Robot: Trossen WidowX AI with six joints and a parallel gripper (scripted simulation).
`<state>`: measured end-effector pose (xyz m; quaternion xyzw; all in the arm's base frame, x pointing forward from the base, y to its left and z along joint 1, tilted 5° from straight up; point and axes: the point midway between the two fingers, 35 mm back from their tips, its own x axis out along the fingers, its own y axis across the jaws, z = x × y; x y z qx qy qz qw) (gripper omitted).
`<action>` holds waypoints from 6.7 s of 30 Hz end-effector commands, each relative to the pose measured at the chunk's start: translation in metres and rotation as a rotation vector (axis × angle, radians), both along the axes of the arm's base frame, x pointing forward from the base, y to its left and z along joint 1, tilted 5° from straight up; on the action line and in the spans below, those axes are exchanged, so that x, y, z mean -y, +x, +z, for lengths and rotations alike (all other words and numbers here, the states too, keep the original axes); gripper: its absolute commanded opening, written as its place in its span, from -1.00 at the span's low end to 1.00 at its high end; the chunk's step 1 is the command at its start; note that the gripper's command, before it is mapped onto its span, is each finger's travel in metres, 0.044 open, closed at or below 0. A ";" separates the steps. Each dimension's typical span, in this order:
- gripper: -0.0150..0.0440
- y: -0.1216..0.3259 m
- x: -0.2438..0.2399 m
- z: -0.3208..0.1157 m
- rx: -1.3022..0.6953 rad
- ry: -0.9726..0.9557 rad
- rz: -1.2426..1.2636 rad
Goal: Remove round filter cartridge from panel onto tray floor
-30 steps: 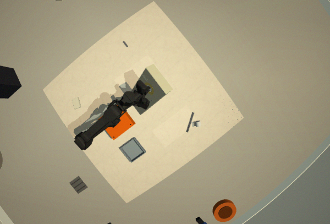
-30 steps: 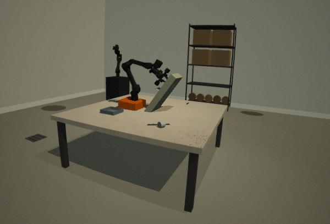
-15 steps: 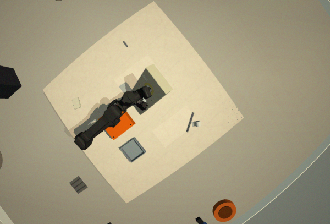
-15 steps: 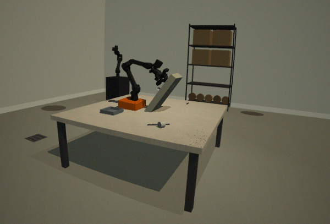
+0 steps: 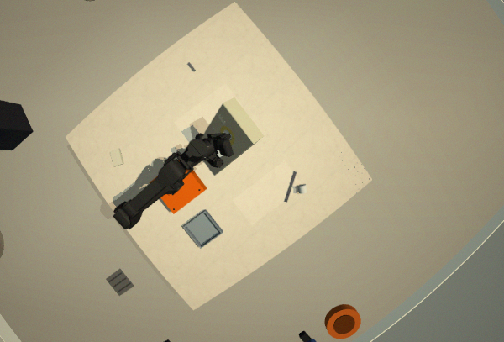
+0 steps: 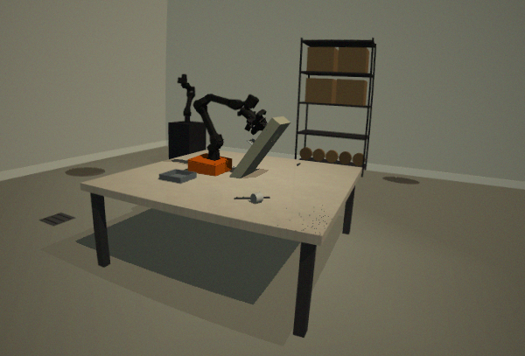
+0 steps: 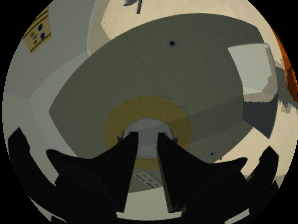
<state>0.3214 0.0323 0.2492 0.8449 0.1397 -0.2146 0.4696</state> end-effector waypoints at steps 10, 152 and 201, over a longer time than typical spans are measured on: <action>-0.49 -0.050 0.001 0.030 -0.006 -0.025 0.017; 0.54 -0.078 0.006 -0.041 -0.205 -1.643 1.469; -0.49 -0.064 0.004 -0.012 -0.202 -1.647 1.458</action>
